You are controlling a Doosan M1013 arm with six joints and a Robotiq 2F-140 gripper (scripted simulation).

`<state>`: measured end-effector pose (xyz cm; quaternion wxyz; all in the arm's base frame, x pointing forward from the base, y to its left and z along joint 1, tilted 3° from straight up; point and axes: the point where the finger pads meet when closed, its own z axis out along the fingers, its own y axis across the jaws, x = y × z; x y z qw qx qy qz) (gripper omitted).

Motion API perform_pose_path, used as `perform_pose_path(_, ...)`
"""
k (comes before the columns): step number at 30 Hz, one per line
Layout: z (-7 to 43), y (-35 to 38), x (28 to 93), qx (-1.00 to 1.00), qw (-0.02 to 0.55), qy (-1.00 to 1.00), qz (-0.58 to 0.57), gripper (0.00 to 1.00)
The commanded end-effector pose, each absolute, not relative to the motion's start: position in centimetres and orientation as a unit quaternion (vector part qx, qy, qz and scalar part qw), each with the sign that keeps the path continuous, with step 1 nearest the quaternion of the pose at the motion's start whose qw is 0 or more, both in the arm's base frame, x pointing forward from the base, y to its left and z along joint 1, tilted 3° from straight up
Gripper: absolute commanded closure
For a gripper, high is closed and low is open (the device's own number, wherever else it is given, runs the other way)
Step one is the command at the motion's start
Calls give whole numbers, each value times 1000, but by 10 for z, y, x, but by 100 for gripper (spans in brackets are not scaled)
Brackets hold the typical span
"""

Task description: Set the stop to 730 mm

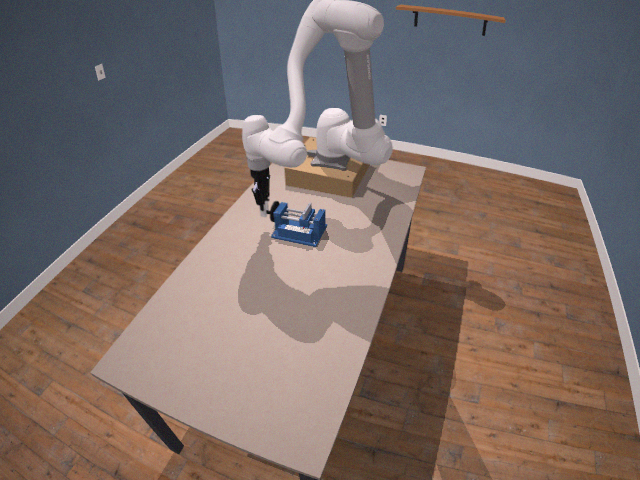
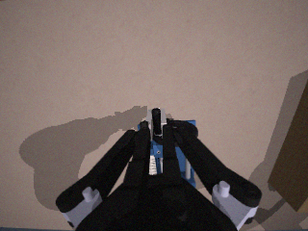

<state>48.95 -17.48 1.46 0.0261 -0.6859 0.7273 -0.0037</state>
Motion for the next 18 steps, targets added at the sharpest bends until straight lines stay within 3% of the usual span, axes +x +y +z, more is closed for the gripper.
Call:
perform_pose_path(1, 20, -175, 486, -686, 26, 727, -3, 96)
perform_pose_path(18, 33, -174, 464, -686, 26, 727, -3, 96)
